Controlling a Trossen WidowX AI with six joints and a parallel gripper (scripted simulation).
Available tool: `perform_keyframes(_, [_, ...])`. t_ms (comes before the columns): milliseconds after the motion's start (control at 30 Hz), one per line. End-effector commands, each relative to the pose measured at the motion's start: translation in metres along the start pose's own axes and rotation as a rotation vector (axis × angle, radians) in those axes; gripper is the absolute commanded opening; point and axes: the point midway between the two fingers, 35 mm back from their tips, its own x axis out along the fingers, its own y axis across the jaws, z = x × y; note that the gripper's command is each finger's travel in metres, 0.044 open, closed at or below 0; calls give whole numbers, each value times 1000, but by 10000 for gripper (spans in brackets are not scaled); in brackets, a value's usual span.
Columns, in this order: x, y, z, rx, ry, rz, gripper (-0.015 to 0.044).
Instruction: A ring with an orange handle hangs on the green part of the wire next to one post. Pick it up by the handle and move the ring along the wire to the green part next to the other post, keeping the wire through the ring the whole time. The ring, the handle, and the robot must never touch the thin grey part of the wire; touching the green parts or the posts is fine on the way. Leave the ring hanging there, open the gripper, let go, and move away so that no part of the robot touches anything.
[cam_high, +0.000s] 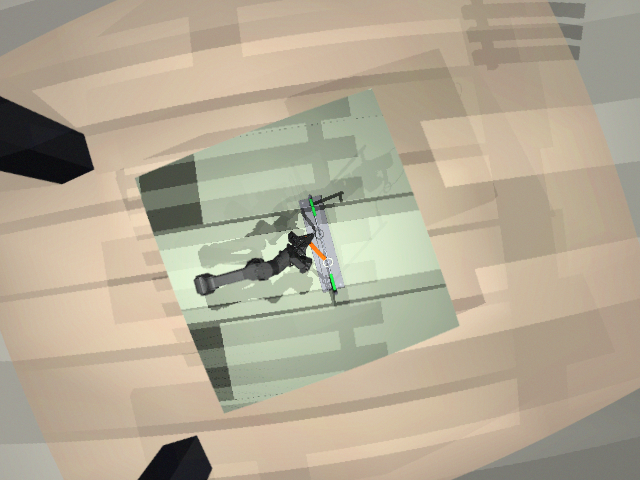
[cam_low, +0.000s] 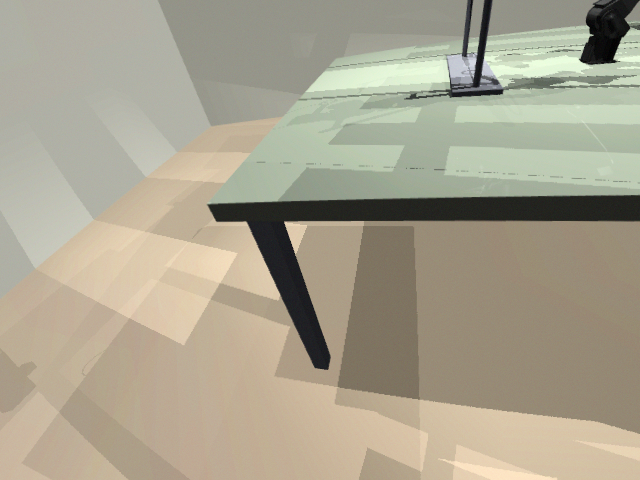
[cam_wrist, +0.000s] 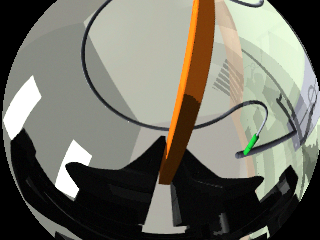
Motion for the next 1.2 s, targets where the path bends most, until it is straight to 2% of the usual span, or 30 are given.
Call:
perform_keyframes(0, [0,7,-2,-4,5,2,-150])
perform_keyframes(1167, [-1,-1,0,-282,5,-163,-150])
